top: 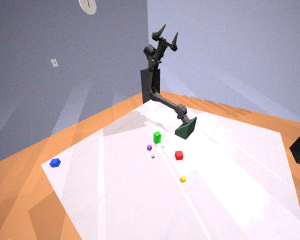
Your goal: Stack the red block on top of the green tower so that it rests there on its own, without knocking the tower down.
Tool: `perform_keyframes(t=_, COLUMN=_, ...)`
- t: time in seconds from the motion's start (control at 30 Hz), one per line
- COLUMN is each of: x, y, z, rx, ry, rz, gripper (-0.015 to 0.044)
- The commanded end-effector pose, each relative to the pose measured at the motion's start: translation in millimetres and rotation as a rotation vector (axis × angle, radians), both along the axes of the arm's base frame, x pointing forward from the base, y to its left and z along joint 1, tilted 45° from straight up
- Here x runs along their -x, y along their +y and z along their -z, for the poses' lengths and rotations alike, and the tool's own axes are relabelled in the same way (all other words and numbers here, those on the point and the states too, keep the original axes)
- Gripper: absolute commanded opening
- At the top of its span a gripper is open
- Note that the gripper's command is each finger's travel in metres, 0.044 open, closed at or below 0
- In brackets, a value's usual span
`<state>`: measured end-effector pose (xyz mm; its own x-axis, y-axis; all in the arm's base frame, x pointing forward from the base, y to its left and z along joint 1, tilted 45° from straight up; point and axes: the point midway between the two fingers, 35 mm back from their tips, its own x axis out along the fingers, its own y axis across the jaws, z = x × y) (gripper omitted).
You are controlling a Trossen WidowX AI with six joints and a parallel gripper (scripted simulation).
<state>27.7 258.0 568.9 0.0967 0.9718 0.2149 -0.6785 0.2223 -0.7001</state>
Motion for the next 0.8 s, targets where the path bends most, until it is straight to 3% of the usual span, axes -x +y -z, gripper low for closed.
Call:
perform_keyframes(t=0.0, x=-36.0, y=44.3, z=50.3, rx=0.167, ry=0.1, rz=0.113, gripper=0.044)
perform_keyframes(t=0.37, x=-154.5, y=93.4, z=207.6, rx=0.58, ry=0.388, rz=0.496, gripper=0.044)
perform_keyframes(t=0.77, x=-260.3, y=23.8, z=384.7, rx=0.995, ry=0.7, rz=0.961, gripper=0.044)
